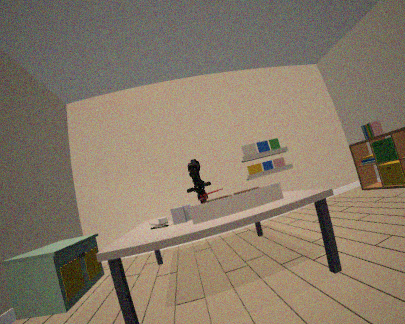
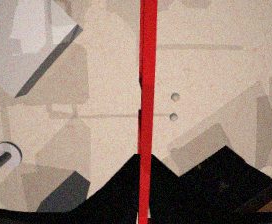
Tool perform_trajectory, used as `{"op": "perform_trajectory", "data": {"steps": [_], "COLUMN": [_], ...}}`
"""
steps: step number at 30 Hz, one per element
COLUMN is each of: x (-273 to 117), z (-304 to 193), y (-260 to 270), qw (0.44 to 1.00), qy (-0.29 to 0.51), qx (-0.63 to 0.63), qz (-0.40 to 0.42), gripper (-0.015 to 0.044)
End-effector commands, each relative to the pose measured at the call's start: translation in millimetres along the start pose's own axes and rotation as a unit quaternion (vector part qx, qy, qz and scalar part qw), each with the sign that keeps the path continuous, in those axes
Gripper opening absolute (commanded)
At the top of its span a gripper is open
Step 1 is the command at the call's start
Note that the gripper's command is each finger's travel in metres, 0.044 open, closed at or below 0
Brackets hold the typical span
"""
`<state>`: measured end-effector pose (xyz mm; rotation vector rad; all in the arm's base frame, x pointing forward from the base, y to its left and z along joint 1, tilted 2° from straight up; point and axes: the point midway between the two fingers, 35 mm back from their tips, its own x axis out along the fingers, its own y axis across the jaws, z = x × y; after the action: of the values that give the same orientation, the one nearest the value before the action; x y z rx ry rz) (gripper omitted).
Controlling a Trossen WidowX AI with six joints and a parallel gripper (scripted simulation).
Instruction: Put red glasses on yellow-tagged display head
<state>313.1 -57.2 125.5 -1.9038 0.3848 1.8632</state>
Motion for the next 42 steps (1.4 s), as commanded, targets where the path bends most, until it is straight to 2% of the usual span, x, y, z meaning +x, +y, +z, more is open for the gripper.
{"op": "perform_trajectory", "data": {"steps": [1,21,42], "x": [-8,-44,-88], "z": [-6,-20,-12], "y": [15,92,175], "qw": [0.999,0.978,0.926], "qy": [0.001,0.032,0.107], "qx": [0.028,0.16,0.283], "qz": [-0.024,-0.128,-0.226], "gripper": [0.0,0.0,0.0]}}
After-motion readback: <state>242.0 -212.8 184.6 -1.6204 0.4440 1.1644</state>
